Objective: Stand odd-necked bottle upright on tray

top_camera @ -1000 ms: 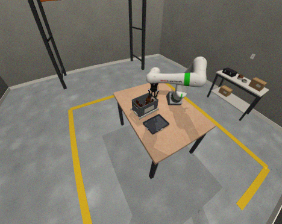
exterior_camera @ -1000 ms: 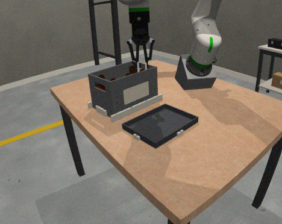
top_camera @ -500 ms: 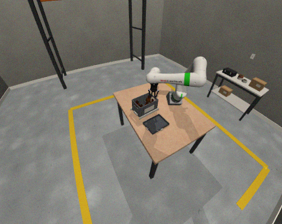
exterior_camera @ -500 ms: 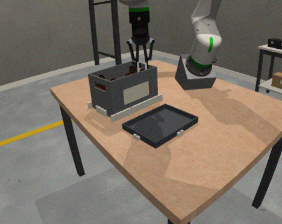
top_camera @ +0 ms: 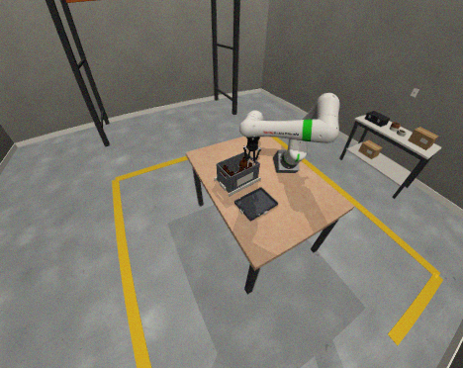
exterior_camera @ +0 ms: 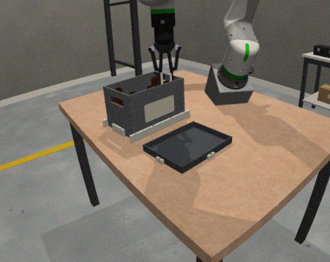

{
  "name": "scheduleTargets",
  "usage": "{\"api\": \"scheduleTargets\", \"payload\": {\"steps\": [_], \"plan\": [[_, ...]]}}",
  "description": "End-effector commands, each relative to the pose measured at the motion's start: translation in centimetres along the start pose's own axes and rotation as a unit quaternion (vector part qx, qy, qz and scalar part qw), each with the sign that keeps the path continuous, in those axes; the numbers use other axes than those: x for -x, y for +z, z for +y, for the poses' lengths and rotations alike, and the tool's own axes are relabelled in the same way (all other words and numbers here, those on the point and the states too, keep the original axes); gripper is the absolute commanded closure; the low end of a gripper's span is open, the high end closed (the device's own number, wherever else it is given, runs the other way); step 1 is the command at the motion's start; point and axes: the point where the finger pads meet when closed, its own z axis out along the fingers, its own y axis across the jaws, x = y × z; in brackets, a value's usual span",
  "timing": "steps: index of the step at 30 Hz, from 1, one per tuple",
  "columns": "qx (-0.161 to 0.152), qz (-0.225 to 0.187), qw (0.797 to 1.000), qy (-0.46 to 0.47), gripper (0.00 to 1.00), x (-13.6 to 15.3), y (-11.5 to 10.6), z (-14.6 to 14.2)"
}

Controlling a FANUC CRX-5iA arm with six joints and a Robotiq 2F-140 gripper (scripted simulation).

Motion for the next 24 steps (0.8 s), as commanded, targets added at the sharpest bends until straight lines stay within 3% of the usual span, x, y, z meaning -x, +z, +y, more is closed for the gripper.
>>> {"api": "scheduleTargets", "payload": {"steps": [1, 2, 3, 24], "plan": [[0.0, 0.0, 1.0, 0.0, 0.9, -0.01, -0.04, -0.03], [0.0, 0.0, 1.0, 0.0, 0.9, -0.01, -0.04, -0.03], [0.0, 0.0, 1.0, 0.0, 0.56, -0.01, -0.04, -0.03], [0.0, 0.0, 1.0, 0.0, 0.56, -0.01, -0.04, -0.03]]}}
